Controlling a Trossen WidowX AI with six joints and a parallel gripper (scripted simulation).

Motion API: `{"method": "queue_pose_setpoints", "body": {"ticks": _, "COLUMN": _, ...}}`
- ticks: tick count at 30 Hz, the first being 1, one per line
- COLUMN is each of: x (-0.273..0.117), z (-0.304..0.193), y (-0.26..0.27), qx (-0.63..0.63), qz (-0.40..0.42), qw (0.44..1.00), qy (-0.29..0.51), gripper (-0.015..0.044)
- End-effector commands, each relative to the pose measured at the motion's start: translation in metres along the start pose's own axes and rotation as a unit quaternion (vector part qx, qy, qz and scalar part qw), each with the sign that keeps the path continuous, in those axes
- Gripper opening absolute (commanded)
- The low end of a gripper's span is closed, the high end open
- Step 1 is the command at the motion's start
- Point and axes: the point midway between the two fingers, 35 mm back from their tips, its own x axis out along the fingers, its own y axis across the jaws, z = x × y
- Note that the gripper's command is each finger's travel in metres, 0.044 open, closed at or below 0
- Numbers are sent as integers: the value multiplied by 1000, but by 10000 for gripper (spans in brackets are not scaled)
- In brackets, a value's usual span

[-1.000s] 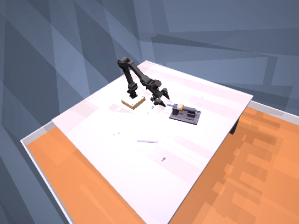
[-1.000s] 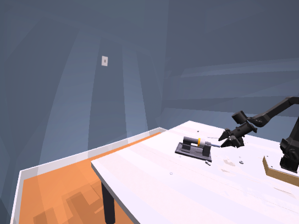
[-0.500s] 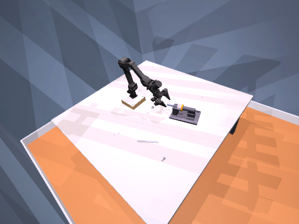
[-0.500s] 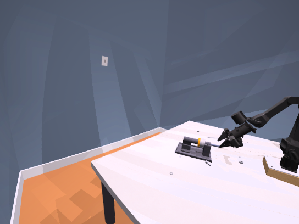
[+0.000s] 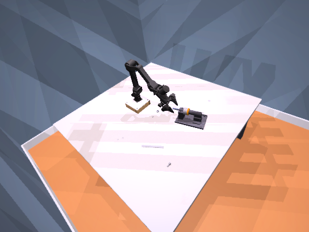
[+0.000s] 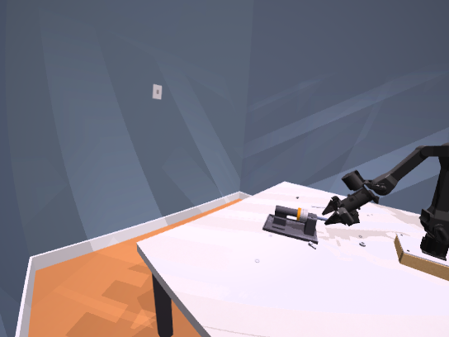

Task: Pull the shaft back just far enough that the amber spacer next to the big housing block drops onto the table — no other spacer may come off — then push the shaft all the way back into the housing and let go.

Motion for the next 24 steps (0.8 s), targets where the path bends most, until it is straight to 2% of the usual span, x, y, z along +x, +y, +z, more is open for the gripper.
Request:
{"method": "queue_pose_setpoints", "body": {"ticks": 1, "x": 7, "z": 1, "y": 1, "qx": 2, "qz": 2, "qw": 1000, "qy": -2, "gripper": 440}}
{"method": "queue_pose_setpoints", "body": {"ticks": 24, "x": 14, "z": 2, "y": 1, "qx": 2, "qz": 2, "qw": 1000, "qy": -1, "gripper": 440}}
